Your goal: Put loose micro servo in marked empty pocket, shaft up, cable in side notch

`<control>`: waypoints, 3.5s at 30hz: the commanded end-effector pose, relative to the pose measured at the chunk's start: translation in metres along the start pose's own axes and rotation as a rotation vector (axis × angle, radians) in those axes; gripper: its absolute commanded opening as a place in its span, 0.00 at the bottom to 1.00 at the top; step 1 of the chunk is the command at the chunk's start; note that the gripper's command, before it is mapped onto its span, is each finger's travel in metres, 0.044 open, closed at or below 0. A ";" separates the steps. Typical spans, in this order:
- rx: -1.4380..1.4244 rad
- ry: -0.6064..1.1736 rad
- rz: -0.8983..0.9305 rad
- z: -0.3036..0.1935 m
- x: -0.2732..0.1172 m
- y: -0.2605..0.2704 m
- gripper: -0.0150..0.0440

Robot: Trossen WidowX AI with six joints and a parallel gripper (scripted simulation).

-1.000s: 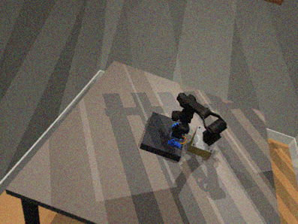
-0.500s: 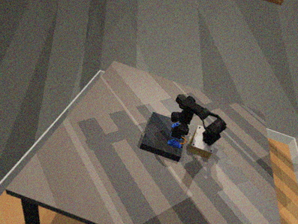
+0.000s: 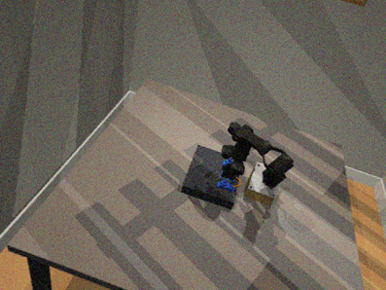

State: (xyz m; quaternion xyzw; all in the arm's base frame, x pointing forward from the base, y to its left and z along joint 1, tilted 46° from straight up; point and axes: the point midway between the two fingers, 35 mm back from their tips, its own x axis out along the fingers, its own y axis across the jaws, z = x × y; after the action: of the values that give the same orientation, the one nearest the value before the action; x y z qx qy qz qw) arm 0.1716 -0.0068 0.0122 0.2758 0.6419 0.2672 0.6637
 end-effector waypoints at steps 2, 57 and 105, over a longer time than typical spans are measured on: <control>-0.007 -0.005 0.001 0.002 0.004 0.000 0.25; -0.007 -0.006 0.003 0.002 0.037 0.001 0.25; -0.011 -0.009 -0.001 0.110 -0.063 0.002 1.00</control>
State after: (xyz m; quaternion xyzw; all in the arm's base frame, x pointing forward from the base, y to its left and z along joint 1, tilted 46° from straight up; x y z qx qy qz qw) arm 0.2729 -0.0509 0.0579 0.2686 0.6352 0.2691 0.6723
